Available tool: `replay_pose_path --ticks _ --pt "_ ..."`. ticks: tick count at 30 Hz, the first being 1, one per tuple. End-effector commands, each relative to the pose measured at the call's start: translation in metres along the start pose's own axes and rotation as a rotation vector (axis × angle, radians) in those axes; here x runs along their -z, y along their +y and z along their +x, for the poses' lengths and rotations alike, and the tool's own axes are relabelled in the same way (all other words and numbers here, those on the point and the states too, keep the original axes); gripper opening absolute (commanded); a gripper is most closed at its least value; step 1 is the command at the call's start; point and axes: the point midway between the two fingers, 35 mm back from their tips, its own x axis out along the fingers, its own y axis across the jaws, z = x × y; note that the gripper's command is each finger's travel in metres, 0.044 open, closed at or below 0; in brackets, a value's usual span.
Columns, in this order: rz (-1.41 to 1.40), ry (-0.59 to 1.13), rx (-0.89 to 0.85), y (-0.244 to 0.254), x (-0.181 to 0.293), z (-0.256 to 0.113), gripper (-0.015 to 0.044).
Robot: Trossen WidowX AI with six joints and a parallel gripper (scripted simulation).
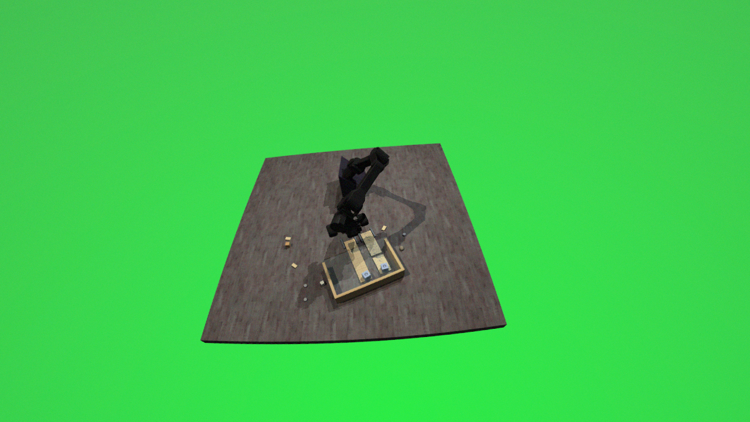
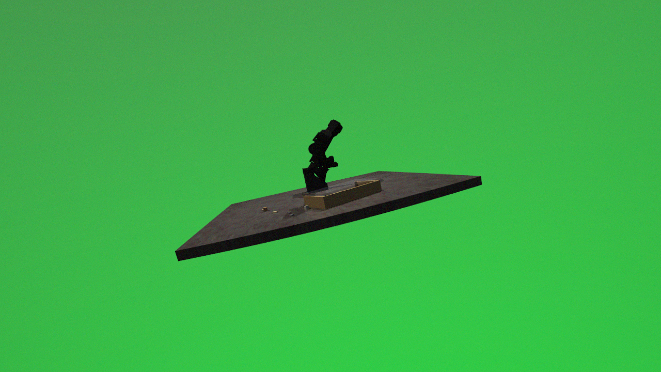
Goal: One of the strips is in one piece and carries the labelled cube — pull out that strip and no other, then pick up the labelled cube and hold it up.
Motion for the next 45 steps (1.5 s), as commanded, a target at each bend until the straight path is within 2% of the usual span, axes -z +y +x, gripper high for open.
replay_pose_path --ticks 1,45 --pt "-0.005 0.01 -0.001 -0.002 0.0 0.006 0.0" --pt "-0.005 0.009 -0.004 -0.003 0.003 0.071 0.0"
